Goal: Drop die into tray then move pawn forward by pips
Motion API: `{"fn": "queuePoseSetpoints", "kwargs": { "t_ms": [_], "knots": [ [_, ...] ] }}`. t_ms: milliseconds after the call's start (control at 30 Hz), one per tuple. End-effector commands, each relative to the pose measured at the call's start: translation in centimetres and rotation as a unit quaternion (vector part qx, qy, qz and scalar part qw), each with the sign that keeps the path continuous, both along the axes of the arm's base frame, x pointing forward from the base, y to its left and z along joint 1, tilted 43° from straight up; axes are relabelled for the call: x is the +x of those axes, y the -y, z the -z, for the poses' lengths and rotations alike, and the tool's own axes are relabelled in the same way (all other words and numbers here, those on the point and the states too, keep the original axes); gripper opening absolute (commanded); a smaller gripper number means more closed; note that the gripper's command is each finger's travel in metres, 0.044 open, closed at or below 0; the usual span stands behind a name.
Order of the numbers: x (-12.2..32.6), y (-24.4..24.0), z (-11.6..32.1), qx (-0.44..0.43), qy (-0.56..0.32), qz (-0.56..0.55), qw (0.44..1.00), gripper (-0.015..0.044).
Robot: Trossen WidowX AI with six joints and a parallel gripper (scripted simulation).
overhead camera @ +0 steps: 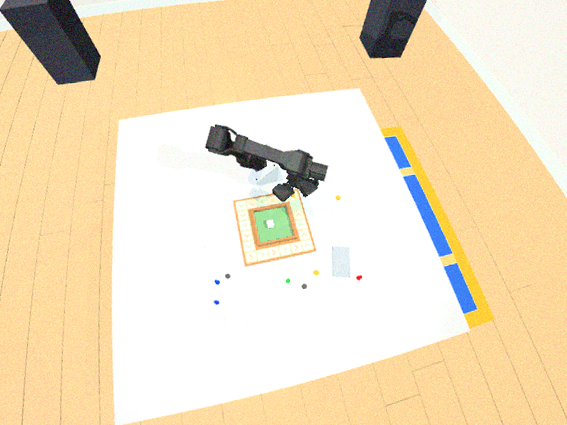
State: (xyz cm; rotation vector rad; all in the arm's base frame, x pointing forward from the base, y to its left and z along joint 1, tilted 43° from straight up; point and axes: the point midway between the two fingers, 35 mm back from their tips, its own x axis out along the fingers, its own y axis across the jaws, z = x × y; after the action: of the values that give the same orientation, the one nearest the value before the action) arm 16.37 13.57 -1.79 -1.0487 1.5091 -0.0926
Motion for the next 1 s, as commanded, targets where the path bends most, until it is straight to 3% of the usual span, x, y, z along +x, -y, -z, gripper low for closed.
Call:
{"fn": "queuePoseSetpoints", "kwargs": {
  "t_ms": [0, 967],
  "knots": [
    [-2.2, 0.3, 1.5, 0.003, 0.063, 0.07, 0.996, 0.02],
    [-1.4, 2.7, 4.3, 0.003, 0.064, 0.07, 0.995, 0.02]
  ]
}}
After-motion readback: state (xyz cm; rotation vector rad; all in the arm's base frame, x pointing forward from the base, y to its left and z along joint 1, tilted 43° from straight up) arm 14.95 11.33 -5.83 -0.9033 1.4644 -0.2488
